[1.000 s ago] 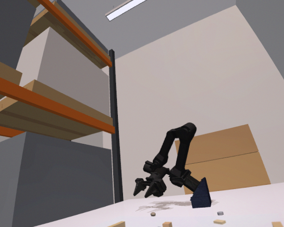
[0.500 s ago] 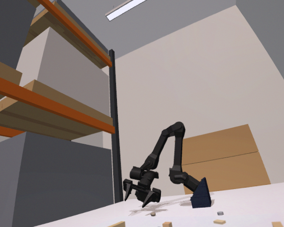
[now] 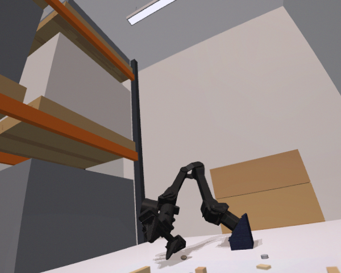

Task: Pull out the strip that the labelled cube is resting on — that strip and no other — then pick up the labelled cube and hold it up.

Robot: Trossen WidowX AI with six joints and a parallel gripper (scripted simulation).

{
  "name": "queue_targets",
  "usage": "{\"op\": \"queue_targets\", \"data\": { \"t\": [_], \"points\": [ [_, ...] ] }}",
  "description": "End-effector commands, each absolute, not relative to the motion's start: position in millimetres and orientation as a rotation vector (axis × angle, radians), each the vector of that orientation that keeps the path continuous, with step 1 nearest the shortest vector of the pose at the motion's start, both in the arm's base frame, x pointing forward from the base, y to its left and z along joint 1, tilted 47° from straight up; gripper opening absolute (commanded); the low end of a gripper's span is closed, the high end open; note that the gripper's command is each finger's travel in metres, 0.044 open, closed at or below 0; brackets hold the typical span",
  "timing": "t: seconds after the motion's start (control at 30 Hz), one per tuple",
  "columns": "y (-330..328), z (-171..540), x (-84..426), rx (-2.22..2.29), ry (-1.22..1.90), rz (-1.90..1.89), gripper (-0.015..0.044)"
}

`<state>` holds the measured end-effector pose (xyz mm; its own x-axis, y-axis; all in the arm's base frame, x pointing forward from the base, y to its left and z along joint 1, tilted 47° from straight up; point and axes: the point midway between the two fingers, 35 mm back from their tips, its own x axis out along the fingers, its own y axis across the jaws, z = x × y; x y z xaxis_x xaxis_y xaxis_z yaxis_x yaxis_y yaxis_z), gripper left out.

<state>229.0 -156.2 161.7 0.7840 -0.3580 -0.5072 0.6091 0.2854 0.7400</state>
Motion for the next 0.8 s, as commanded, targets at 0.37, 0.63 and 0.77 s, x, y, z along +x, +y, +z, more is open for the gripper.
{"op": "queue_targets", "data": {
  "t": [0.37,0.63,0.77],
  "points": [
    [-53,115,315,0.193,0.635,-0.480,0.0400],
    [30,99,328,-0.351,0.668,-0.346,0.0400],
    [76,95,322,-0.625,0.631,-0.283,0.0400]
  ]
}}
